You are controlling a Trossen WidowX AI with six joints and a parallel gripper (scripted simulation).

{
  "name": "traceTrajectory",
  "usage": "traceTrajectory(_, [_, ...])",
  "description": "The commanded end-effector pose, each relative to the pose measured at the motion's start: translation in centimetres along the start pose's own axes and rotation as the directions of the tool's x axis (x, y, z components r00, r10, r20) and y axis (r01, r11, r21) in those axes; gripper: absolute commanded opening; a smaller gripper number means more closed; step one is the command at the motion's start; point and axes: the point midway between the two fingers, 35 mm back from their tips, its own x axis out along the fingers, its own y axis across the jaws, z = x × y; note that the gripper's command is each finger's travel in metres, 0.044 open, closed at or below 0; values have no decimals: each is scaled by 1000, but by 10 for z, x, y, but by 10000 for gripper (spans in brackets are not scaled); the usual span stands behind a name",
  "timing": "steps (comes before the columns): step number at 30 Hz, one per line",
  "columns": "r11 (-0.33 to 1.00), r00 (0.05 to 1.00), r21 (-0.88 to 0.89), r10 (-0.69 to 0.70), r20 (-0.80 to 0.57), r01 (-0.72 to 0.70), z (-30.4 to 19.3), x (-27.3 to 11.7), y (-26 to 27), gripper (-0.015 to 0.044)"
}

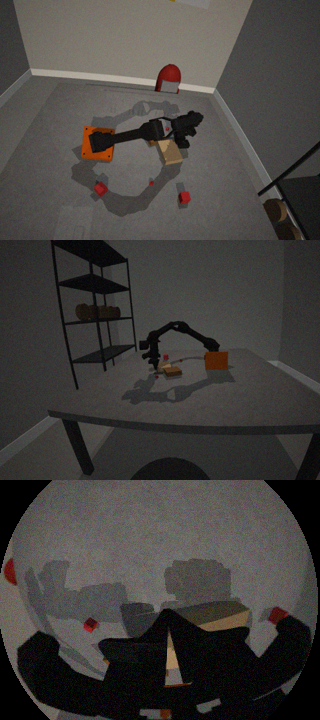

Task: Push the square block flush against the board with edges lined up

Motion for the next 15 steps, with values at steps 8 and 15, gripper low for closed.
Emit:
traceTrajectory(8, [1000,1000,-4,-1,-13,1,-18,3,-1,0])
traceTrajectory(15, [1000,1000,-5,-1,-14,1,-28,3,-2,0])
